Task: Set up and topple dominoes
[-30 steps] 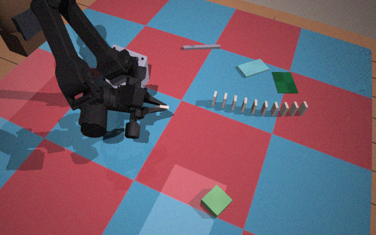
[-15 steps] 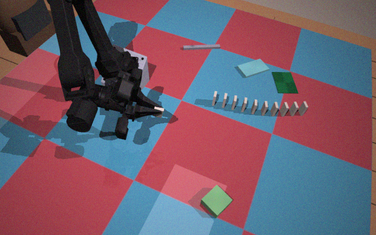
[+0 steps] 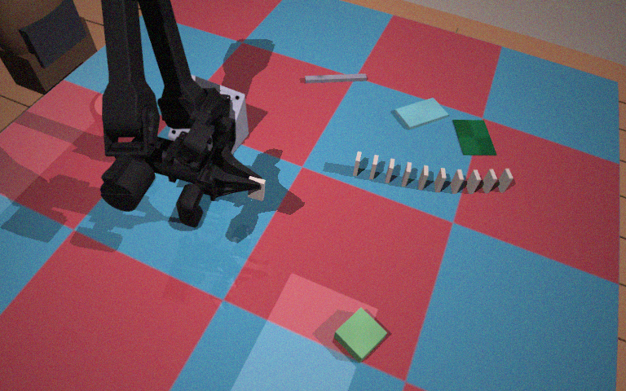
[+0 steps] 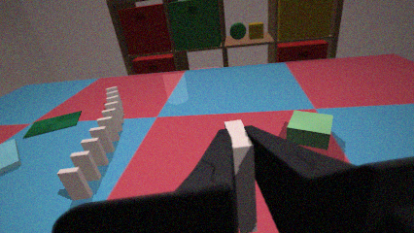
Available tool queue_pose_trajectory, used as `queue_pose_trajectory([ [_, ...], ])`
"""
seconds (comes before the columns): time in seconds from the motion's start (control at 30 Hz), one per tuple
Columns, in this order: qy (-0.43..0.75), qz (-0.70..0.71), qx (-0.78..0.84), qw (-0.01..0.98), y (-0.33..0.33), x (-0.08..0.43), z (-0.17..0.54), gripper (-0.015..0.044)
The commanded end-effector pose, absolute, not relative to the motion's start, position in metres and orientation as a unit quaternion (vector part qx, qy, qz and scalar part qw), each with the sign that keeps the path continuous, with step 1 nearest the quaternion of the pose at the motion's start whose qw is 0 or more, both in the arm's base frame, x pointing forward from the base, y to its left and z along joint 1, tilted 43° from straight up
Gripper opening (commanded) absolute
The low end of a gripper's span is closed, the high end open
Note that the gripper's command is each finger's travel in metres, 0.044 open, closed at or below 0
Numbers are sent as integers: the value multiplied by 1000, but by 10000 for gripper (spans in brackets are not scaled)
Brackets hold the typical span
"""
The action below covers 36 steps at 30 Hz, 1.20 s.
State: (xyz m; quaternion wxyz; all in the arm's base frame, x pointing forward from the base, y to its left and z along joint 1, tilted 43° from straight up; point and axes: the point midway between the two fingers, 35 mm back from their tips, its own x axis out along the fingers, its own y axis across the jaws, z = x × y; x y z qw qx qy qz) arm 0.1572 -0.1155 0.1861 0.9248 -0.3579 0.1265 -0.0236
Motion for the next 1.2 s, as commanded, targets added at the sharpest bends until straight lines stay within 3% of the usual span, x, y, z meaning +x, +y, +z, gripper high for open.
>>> queue_pose_trajectory([
  [0.0,123,-22,-360,924,-115,157,185,22],
  [1.17,126,-22,-359,924,-159,156,151,22],
])
